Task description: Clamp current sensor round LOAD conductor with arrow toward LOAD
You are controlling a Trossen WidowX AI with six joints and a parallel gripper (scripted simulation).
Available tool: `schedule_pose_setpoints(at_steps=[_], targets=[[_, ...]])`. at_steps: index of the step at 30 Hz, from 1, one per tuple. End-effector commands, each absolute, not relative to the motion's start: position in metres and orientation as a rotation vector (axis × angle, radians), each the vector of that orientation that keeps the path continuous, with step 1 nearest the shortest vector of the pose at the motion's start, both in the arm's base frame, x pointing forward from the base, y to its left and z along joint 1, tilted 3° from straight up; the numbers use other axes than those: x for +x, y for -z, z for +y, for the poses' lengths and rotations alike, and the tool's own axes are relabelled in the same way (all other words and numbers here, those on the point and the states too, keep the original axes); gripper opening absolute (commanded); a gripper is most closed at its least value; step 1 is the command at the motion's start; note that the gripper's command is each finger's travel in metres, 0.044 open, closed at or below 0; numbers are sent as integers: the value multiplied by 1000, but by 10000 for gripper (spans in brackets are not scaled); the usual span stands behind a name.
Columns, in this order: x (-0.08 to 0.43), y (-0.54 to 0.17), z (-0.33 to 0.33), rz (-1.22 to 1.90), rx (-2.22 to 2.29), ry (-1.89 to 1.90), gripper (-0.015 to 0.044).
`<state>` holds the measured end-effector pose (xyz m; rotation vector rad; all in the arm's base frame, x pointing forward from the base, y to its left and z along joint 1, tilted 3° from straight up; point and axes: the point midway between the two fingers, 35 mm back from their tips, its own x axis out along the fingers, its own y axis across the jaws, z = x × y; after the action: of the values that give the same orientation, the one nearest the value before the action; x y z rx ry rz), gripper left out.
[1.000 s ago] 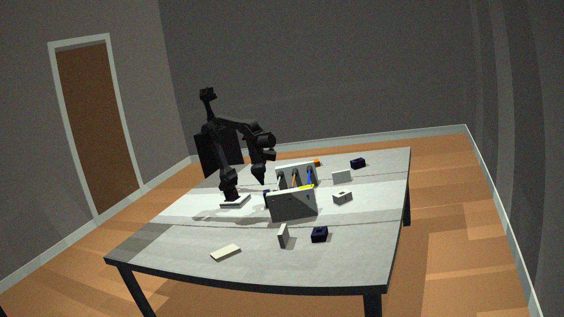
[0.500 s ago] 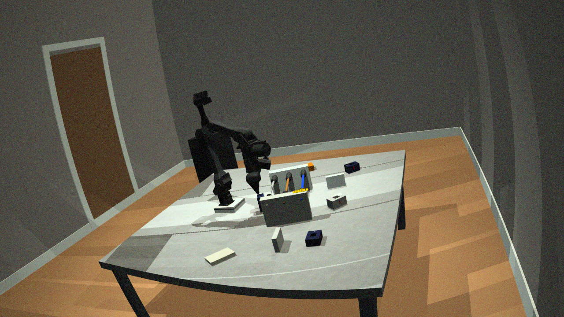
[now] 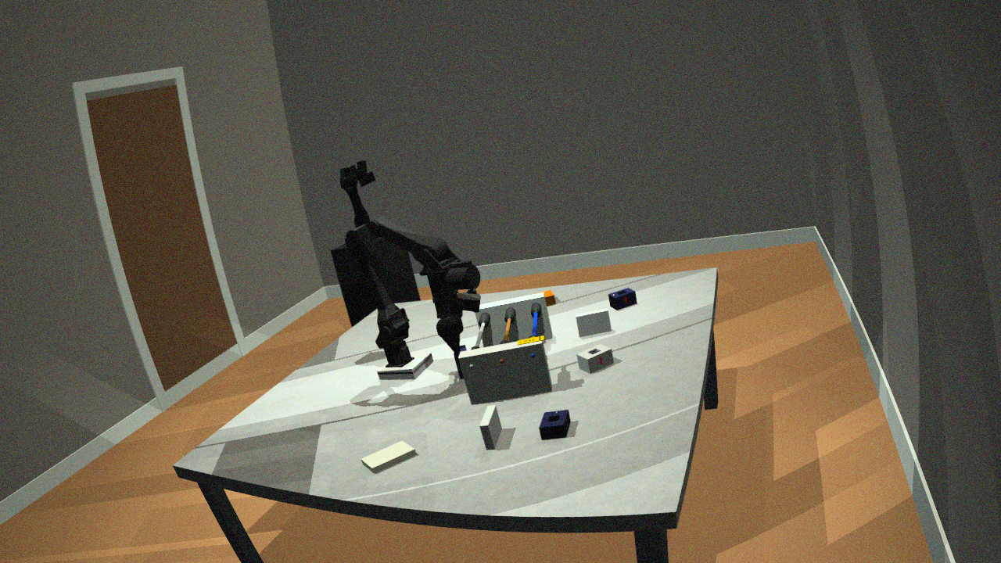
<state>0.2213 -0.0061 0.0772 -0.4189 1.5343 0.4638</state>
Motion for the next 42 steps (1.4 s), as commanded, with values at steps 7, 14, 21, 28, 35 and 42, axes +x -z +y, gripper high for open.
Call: schedule_pose_setpoints(at_steps=[7,14,21,28,35,42], targets=[[218,-61,-5,1541,-415,-472,440],[220,-65,-6,1536,-420,-466,282],[220,-65,-6,1536,-420,-466,216],[220,-67,-6,1536,-420,-466,130],[225,-93,-7,1537,-419,-467,0],[228,-125,-7,1538,-417,-469,0]])
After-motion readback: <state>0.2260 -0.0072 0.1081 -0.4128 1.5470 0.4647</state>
